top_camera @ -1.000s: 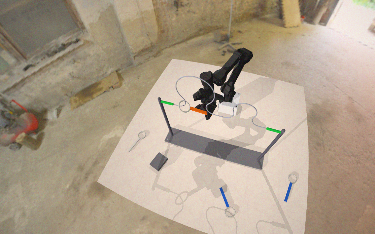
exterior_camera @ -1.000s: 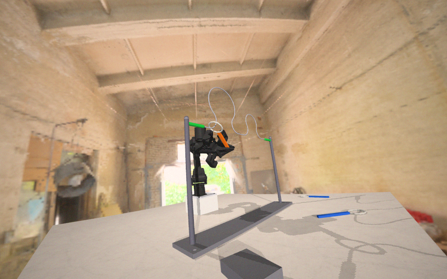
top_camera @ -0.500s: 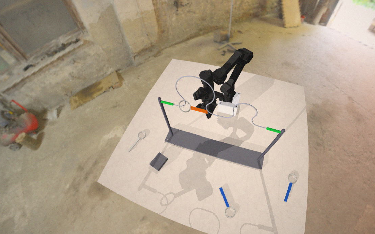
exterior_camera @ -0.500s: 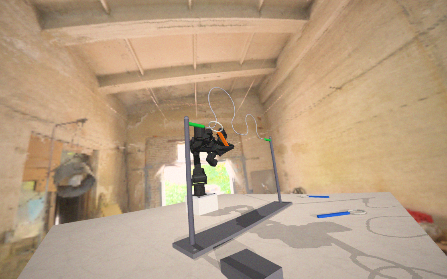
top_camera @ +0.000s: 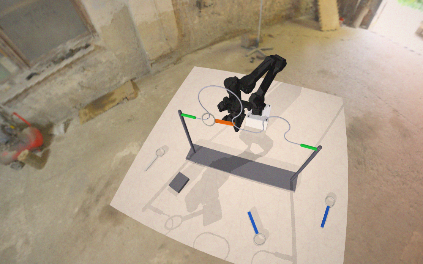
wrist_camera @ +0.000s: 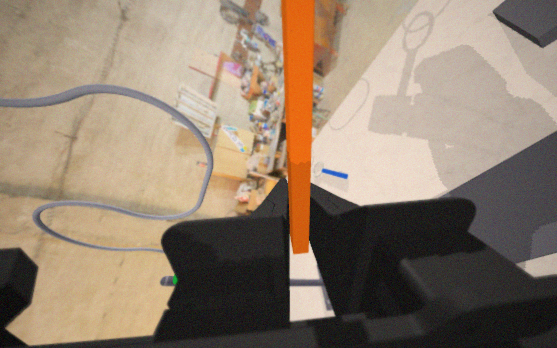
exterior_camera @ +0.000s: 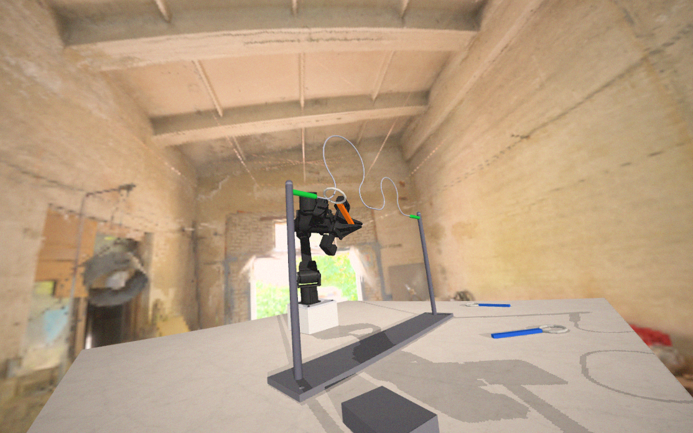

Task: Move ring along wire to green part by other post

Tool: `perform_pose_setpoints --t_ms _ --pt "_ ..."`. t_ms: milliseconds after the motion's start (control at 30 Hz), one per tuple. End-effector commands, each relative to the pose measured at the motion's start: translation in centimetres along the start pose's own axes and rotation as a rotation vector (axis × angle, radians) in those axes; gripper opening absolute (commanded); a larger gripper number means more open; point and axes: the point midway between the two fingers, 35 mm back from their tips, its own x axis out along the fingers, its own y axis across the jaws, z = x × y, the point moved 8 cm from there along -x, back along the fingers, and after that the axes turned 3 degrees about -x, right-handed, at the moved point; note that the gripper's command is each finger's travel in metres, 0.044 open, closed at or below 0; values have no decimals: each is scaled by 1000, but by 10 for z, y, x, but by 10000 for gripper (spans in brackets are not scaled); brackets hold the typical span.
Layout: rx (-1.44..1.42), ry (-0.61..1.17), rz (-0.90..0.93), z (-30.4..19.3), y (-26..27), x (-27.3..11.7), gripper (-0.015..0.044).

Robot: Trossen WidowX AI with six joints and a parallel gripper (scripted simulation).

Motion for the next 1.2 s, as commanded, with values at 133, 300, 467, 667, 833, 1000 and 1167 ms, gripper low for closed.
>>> perform_pose_setpoints --t_ms 133,300,467,667,833,1000,1167 --pt "27 24 27 5 11 -5 -150" --pt "52 42 36 7 14 -8 -150" --pt "84 66 50 10 18 -11 -150" --pt "142 111 81 16 24 -17 -150" --pt "221 139 120 21 33 -21 -150" --pt "279 140 145 23 40 -22 -150" --pt "307 140 156 25 44 -23 -150"
